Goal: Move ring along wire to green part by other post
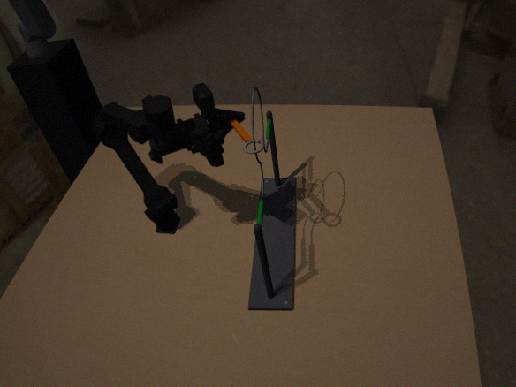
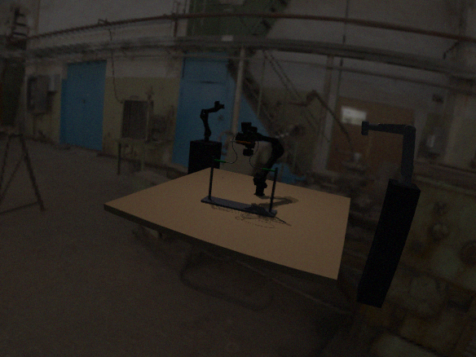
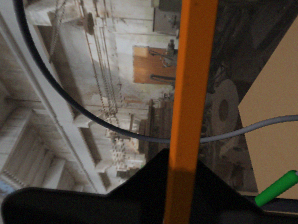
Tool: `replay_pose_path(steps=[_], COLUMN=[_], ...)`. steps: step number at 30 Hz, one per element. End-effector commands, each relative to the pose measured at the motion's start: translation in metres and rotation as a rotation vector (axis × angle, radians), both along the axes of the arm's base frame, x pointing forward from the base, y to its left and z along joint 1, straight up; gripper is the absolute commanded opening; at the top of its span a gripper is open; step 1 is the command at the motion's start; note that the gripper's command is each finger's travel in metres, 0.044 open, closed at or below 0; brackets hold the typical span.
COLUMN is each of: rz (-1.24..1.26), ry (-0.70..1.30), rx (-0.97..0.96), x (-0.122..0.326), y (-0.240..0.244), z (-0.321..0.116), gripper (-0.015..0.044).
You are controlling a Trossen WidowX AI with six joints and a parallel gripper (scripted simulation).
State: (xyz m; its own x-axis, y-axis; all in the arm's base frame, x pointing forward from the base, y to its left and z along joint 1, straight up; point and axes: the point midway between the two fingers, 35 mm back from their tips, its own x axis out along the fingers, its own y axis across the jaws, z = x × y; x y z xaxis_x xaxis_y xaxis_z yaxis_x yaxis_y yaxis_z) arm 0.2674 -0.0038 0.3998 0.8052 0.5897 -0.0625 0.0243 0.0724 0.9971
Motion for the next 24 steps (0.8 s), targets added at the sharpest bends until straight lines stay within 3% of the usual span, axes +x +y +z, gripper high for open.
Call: replay_pose_path(steps=[1, 24], rz=[-0.003, -0.012], ry=[0.004, -0.009], rx=[-0.044, -0.344], x=[0.0026, 0.0027], y=[-0.0018, -0.0029], z=[-0.0026, -0.0089], gripper=[-0.015, -0.015])
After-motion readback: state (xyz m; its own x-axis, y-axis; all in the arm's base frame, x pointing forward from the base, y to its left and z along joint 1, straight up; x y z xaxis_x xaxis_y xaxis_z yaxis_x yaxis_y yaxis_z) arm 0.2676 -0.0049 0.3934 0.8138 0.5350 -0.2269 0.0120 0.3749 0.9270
